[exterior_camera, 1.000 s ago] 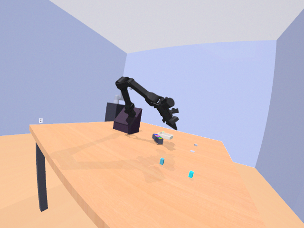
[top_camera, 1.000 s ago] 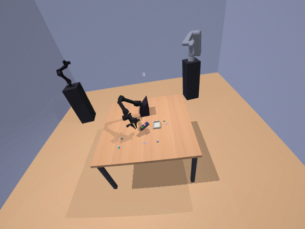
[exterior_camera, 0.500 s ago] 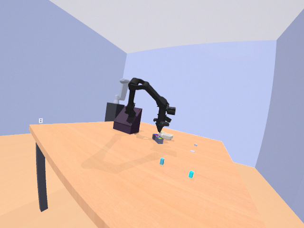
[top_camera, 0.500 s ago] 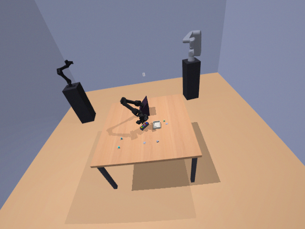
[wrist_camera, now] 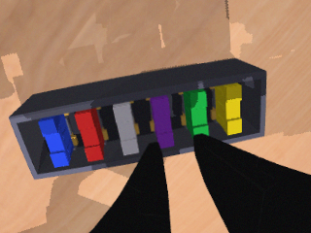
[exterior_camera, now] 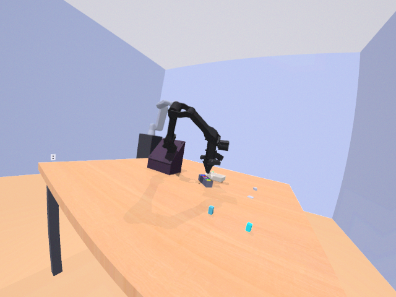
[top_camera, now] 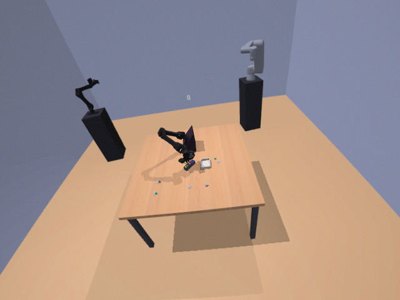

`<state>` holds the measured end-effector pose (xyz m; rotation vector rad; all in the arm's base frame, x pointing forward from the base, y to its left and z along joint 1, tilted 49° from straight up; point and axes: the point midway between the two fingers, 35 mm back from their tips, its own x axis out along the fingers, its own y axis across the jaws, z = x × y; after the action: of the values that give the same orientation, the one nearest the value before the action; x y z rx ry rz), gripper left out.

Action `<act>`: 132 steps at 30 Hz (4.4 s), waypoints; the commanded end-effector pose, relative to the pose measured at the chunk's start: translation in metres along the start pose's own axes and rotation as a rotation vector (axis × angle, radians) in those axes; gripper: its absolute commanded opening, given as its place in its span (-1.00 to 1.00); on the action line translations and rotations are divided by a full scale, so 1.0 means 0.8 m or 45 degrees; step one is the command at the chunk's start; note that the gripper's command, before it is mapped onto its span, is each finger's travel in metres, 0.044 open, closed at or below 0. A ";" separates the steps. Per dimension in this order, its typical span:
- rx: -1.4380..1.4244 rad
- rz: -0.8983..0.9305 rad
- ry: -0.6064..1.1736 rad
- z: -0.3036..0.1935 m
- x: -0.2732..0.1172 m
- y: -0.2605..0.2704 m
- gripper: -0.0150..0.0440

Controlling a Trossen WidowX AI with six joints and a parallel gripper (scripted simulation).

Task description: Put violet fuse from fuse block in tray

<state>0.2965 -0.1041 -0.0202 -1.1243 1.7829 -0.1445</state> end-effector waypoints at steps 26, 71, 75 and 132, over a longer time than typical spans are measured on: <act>-0.007 0.002 0.013 -0.003 0.031 0.002 -0.24; -0.007 0.001 0.014 -0.003 0.044 0.002 -0.24; -0.007 0.001 0.014 -0.003 0.044 0.002 -0.24; -0.007 0.001 0.014 -0.003 0.044 0.002 -0.24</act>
<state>0.2920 -0.1290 -0.0429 -1.1248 1.7900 -0.1452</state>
